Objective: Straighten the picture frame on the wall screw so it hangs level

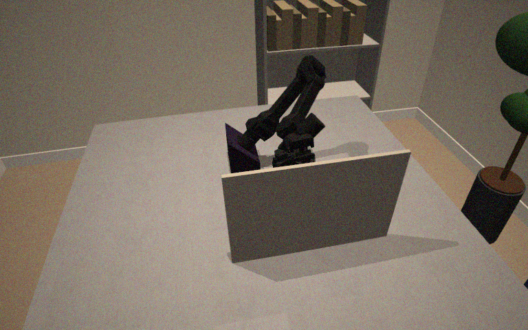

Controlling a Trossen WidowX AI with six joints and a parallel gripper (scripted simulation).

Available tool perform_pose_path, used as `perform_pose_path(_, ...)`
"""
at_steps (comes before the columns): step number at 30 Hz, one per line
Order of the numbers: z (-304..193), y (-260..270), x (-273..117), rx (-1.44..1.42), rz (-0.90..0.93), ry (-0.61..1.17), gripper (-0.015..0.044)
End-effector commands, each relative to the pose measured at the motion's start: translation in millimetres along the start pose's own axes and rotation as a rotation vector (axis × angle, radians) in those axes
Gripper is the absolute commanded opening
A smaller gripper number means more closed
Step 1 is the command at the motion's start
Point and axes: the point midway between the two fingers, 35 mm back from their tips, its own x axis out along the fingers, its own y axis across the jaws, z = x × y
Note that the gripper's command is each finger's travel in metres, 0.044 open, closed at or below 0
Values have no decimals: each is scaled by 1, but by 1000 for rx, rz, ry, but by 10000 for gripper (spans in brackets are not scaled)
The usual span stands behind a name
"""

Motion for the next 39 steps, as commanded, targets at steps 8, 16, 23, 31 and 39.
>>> perform_pose_path(8, -3, 4, 0, 5, 16, 4, 0)
perform_pose_path(16, -3, 3, 0, 5, 16, 4, 0)
perform_pose_path(23, -3, 1, 0, 5, 16, 4, 0)
perform_pose_path(31, -3, -1, 0, 5, 16, 4, 0)
perform_pose_path(39, -2, -4, 0, 5, 16, 4, 0)
